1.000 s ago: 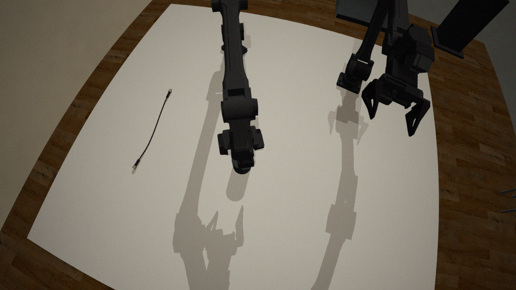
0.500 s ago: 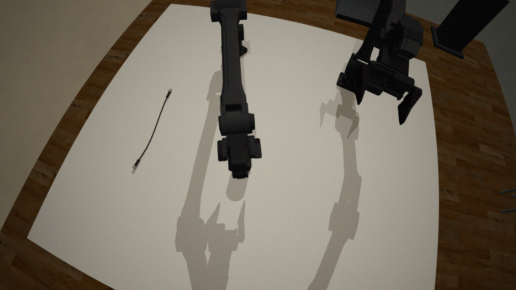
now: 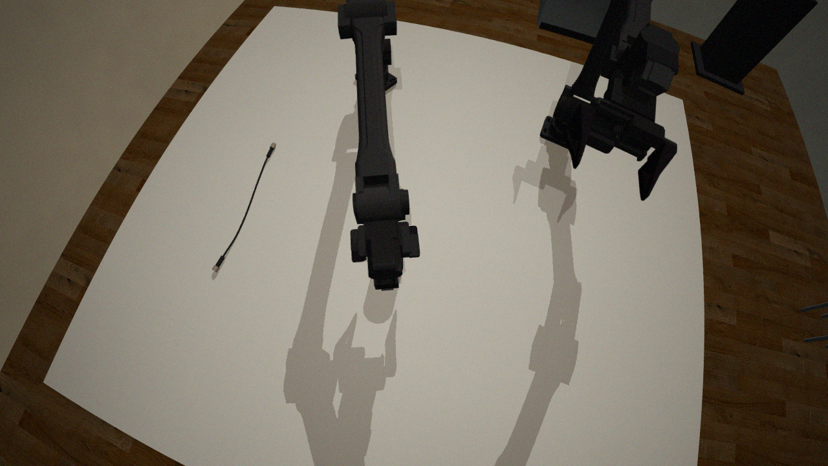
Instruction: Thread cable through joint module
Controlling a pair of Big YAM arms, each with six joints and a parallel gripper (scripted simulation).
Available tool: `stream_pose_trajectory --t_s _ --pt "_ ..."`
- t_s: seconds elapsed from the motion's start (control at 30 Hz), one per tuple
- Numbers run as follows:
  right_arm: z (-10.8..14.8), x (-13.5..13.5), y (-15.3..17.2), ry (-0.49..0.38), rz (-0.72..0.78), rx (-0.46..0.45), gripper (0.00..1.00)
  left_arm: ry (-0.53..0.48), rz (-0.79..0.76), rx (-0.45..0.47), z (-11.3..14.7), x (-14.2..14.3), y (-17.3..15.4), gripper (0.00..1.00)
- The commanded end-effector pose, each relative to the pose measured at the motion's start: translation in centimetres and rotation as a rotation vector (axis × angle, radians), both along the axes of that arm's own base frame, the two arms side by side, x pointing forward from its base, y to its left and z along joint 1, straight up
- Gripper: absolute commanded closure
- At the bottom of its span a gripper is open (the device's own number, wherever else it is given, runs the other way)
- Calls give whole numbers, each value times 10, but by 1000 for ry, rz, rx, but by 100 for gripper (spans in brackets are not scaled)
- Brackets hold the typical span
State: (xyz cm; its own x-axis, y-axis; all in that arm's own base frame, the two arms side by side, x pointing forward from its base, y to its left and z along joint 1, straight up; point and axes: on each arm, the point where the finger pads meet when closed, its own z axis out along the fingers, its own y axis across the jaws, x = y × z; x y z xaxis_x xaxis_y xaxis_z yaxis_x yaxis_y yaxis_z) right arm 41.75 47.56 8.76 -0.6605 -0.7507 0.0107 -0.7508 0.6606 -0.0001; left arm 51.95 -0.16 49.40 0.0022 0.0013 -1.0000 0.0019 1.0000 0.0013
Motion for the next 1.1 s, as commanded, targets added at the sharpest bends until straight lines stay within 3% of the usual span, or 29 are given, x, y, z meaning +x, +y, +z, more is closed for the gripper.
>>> stream_pose_trajectory --t_s 0.0,0.07,0.2,0.43,0.63,0.67,0.8,0.97,1.07 --pt "19 3 10 -39 20 40 4 -49 -7 -8 28 -4 -3 0" --pt "19 3 10 -39 20 40 4 -49 -7 -8 28 -4 -3 0" --pt "-9 -2 6 -10 24 7 4 -49 -7 -8 28 -4 -3 0" --pt "-19 -2 5 -7 22 6 4 -49 -7 -8 28 -4 -3 0" --pt "-24 -3 5 -8 24 6 4 -49 -7 -8 28 -4 -3 0" --pt "-6 6 12 -37 12 39 4 -49 -7 -8 28 -4 -3 0" --pt "-30 -3 6 -9 25 7 4 -49 -7 -8 28 -4 -3 0" --pt "-35 -2 6 -11 24 10 4 -49 -7 -8 28 -4 -3 0" --pt "-20 1 10 -31 23 32 4 -49 -7 -8 28 -4 -3 0"
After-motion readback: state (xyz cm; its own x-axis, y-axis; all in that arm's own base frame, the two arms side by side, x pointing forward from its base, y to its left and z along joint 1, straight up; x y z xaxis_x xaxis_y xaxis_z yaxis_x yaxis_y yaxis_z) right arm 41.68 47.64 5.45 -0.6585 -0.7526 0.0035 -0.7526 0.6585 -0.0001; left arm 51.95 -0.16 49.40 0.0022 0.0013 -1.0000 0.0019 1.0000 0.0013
